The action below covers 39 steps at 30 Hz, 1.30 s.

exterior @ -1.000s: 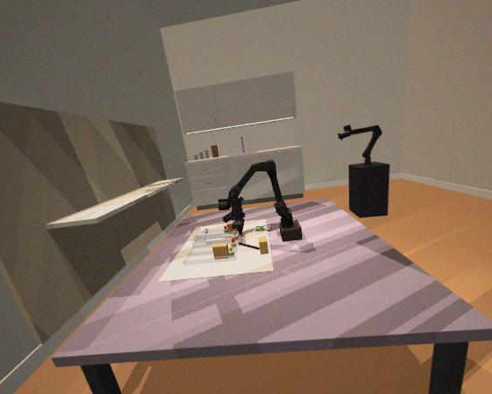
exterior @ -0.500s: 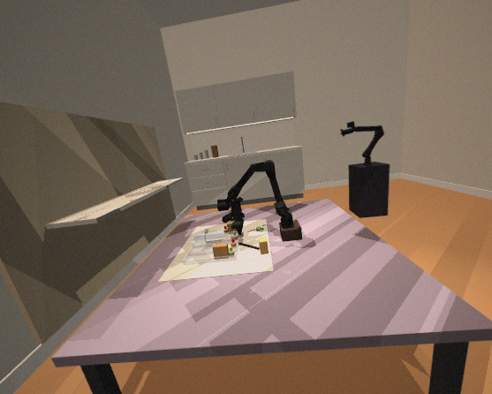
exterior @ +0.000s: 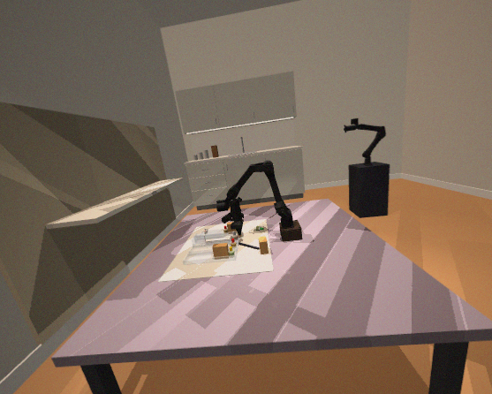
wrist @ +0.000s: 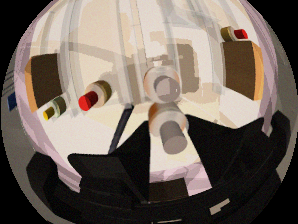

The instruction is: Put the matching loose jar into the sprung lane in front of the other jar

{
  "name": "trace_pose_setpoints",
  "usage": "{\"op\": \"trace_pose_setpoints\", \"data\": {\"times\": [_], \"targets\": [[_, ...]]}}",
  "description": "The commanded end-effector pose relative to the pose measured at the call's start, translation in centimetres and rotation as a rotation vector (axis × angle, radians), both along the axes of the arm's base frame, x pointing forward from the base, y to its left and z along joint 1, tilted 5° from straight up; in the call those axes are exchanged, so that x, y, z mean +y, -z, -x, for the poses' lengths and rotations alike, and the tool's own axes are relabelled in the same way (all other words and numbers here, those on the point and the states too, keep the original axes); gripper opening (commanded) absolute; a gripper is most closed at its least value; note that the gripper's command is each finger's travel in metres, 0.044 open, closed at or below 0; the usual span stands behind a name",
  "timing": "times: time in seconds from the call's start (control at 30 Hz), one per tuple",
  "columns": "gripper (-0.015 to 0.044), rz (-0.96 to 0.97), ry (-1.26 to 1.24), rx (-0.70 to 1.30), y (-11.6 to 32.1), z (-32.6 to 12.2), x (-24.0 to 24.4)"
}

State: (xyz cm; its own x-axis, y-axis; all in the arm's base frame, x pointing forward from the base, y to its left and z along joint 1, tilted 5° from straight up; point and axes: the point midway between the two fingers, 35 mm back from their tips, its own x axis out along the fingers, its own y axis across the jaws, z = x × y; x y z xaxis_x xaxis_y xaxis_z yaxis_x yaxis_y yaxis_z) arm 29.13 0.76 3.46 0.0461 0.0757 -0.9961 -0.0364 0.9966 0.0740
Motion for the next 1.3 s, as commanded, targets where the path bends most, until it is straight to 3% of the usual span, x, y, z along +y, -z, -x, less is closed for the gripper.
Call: {"op": "trace_pose_setpoints", "data": {"times": [0.0,1.27], "targets": [[0.0000,0.004,0.005,-0.027,-0.3,-1.1,-0.1],[0.0000,0.004,0.005,-0.028,-0.5,-2.8,0.0]]}}
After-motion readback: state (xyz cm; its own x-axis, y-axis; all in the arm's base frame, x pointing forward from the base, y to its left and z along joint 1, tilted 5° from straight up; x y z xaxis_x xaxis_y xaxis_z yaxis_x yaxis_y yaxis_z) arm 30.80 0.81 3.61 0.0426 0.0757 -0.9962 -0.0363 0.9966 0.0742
